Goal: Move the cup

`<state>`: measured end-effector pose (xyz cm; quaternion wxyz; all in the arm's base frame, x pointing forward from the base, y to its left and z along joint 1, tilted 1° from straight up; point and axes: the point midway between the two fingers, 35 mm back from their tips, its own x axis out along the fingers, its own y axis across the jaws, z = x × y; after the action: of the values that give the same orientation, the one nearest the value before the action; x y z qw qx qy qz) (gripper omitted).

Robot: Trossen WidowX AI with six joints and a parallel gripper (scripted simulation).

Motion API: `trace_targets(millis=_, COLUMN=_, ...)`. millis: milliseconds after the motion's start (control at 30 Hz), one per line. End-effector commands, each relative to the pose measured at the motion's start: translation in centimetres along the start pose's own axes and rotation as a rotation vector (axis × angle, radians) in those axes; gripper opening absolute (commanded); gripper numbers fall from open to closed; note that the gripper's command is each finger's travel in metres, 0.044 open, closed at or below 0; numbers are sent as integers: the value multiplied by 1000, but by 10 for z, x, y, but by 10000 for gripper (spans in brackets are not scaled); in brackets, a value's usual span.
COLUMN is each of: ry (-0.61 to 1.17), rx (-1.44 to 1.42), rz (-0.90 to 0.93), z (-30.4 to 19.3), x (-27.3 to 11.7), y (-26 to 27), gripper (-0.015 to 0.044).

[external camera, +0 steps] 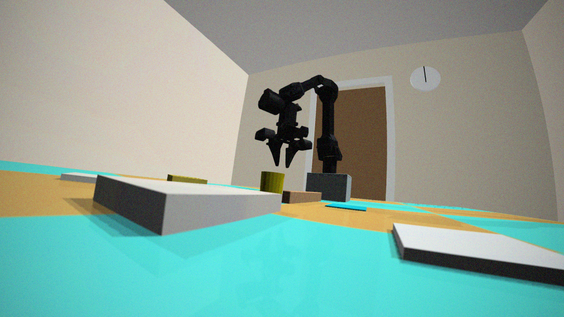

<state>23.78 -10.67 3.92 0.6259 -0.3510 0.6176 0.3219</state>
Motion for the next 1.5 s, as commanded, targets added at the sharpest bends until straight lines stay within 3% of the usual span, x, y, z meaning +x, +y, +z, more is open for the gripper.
trace_targets(millis=0, ry=-6, rx=-7, rz=-1, z=1, x=5, y=-1, gripper=166)
trace_targets(millis=1267, ry=-6, rx=-7, rz=0, z=1, x=58, y=0, gripper=166)
trace_targets(millis=1467, ry=0, rx=-1, rz=-2, z=1, x=56, y=-1, gripper=127)
